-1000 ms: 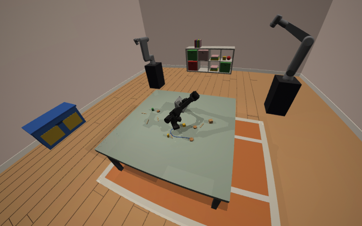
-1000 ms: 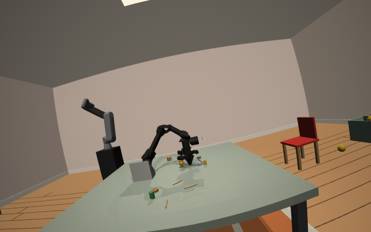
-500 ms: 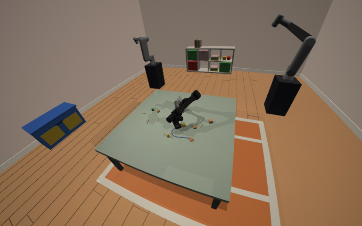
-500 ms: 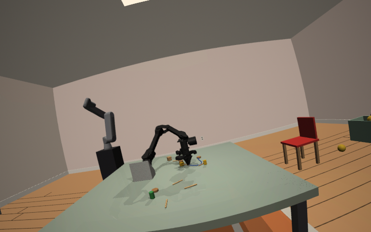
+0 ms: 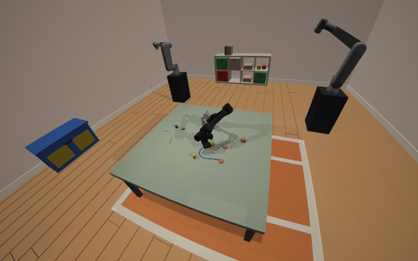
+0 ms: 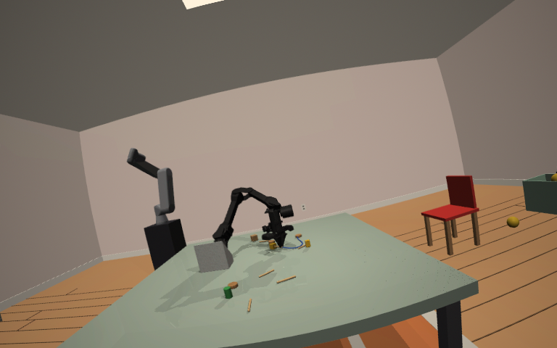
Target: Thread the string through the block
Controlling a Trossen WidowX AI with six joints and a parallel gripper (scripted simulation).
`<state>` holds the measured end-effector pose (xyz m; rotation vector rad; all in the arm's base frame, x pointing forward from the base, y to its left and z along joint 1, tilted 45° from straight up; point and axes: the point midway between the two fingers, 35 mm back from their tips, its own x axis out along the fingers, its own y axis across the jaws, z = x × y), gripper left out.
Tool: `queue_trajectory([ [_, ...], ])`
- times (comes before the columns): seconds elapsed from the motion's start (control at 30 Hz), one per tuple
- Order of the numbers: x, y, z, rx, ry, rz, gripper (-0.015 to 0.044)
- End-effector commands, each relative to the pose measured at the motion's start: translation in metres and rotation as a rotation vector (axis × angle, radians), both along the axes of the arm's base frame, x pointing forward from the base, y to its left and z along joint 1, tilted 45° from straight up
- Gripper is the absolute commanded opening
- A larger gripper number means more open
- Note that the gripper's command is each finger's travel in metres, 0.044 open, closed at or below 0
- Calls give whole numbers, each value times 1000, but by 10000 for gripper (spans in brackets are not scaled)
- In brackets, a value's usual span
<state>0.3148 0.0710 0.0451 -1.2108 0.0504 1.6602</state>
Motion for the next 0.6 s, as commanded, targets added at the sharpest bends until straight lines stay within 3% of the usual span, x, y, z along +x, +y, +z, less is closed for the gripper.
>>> queue_trajectory([
  [0.0, -5, 4, 4, 6, 0, 0, 0],
  [0.57, -19, 16, 14, 7, 1, 0, 0],
])
